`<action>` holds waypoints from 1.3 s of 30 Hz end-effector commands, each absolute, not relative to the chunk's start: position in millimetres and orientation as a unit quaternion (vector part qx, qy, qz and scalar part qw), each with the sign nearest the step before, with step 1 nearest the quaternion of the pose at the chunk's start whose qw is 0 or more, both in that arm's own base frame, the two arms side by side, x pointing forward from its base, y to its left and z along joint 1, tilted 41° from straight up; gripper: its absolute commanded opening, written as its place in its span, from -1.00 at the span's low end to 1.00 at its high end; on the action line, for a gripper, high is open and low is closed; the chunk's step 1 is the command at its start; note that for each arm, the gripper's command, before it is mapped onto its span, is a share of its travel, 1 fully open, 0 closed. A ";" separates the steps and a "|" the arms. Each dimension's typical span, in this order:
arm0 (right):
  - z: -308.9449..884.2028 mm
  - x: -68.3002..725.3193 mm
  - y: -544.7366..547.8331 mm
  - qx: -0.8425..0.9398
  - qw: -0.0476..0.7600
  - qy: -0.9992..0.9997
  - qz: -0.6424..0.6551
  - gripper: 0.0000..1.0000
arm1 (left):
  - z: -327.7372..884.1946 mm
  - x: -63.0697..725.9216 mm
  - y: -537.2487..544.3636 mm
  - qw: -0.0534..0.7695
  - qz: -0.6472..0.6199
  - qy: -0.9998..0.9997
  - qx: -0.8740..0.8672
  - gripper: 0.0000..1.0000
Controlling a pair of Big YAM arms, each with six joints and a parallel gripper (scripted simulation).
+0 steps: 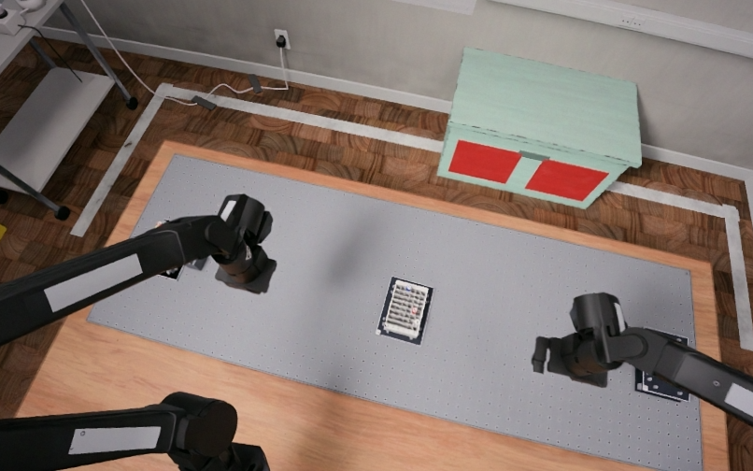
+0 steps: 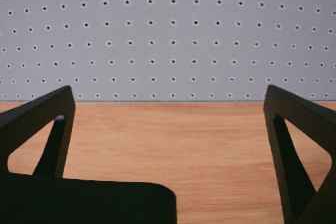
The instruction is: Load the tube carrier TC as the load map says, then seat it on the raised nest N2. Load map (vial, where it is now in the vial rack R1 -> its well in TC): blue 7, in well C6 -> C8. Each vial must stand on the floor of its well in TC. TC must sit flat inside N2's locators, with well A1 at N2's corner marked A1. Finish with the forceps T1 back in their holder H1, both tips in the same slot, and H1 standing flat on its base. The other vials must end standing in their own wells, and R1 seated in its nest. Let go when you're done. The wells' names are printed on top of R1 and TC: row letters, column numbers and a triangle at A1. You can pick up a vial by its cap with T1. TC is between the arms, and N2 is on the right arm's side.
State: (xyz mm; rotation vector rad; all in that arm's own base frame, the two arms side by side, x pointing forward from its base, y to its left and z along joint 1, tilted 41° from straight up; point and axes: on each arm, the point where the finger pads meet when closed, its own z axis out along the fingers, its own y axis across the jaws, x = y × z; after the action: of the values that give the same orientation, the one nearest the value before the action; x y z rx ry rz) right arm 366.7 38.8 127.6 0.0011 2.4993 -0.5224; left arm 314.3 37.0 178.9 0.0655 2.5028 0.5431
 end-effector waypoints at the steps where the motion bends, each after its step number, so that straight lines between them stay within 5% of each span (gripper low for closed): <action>1: 133.2 388.2 56.3 0.018 0.309 0.933 -0.185 1.00 | 189.3 318.6 37.3 0.295 0.203 0.934 0.017 -0.52; 39: 65.0 452.2 161.2 0.015 0.306 0.934 -0.183 1.00 | 189.3 318.6 37.3 0.295 0.203 0.934 0.017 -0.52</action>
State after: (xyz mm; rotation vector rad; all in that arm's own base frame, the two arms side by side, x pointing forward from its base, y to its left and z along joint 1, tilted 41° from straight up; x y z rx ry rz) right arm 437.1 141.3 62.6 0.0124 2.4999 -0.5206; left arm 314.3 37.0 178.9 0.0655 2.5028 0.5431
